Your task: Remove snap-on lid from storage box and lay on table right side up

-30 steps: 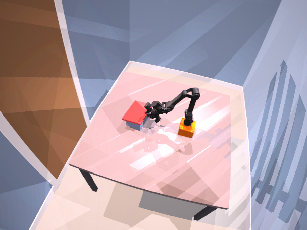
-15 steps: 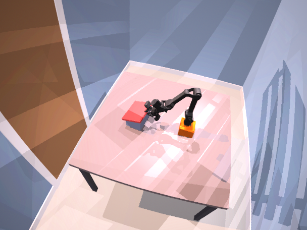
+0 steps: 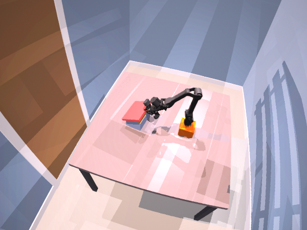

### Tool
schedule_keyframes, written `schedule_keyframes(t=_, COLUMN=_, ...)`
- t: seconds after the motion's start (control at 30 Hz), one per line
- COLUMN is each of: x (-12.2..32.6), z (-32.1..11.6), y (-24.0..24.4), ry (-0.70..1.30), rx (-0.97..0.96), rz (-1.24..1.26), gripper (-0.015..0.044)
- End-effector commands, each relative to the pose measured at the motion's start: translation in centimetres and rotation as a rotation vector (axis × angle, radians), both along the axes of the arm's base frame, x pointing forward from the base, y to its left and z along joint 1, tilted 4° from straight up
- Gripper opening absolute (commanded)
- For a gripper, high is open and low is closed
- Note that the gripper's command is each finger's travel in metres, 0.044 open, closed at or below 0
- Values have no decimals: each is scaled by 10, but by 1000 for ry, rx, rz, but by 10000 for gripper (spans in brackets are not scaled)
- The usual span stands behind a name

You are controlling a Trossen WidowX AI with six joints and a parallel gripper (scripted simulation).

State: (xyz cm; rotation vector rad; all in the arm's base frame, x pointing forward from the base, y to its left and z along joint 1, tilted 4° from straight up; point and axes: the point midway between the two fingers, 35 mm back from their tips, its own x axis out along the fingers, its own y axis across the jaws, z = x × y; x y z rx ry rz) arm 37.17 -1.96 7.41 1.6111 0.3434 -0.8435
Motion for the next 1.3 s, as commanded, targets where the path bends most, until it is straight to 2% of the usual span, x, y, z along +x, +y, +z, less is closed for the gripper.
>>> schedule_keyframes(t=0.0, x=5, z=12, y=-1, ry=-15, rx=0, rz=7, gripper=0)
schedule_keyframes(t=0.73, x=31, z=40, y=-10, ry=-18, rx=-1, rz=7, gripper=0)
schedule_keyframes(t=1.27, x=34, z=61, y=-12, ry=-18, rx=-1, rz=7, gripper=0)
